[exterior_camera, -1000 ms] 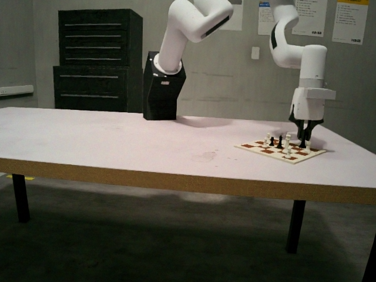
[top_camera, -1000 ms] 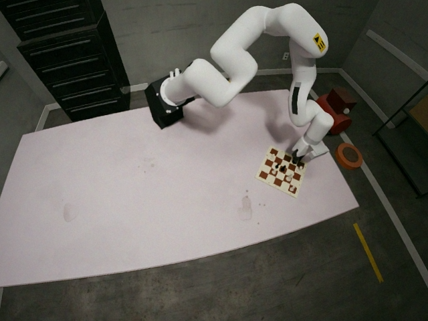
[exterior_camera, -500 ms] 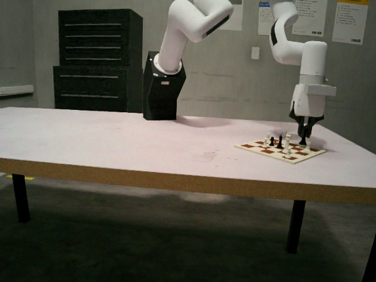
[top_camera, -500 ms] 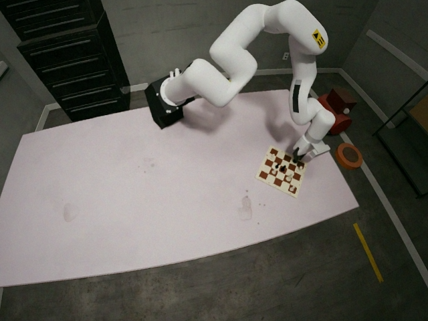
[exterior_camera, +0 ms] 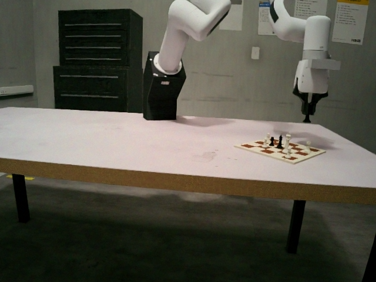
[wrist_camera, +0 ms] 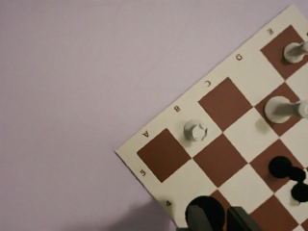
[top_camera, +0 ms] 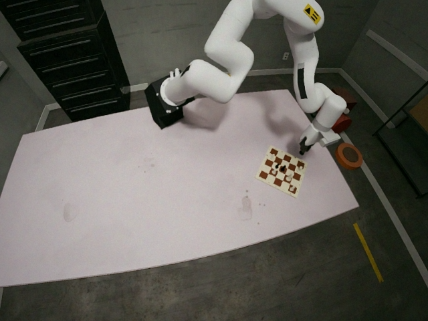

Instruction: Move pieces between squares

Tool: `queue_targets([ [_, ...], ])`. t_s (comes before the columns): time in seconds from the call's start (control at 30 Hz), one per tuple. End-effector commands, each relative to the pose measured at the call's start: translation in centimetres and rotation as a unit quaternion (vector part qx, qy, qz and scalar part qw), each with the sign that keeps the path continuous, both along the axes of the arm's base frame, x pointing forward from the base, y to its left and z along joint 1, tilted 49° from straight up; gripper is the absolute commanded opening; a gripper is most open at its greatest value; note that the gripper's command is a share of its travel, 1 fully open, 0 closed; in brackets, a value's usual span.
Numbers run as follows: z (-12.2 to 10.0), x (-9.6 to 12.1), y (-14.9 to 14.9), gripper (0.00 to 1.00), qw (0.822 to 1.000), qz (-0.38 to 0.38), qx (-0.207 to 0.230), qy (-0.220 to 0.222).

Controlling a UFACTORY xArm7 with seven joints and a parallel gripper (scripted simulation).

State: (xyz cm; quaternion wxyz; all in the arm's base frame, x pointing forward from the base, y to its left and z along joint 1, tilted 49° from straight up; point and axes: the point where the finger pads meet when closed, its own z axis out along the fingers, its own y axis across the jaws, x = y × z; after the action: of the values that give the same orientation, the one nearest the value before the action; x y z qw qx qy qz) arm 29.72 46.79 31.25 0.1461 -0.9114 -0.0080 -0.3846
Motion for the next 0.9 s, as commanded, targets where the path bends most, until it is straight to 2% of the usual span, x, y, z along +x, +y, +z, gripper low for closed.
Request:
queue_targets([
  [0.0,0.9,-1.0,-0.5,0.00,1.000,0.000,-0.001,0.000],
  [0.3,0.9,-1.0,-0.5,0.00,1.000,0.000,-0.001,-0.001],
  [0.4,1.2,-0.6,-0.8,0.00,1.000,0.014,-0.015,-0.006],
  [0.5,2.4,0.7,-1.8,0.00,0.996,0.056,-0.058,-0.023],
  [0.63,4.4,3.4,-4.1,0.00,0.980,0.130,-0.137,-0.054],
  [0.7,4.4,3.4,-4.1,0.00,0.980,0.130,-0.137,-0.054],
  [0.77,5.2,4.8,-5.3,0.00,0.963,0.178,-0.188,-0.074],
  [0.87,6.0,6.2,-6.7,0.00,0.947,0.212,-0.226,-0.088],
])
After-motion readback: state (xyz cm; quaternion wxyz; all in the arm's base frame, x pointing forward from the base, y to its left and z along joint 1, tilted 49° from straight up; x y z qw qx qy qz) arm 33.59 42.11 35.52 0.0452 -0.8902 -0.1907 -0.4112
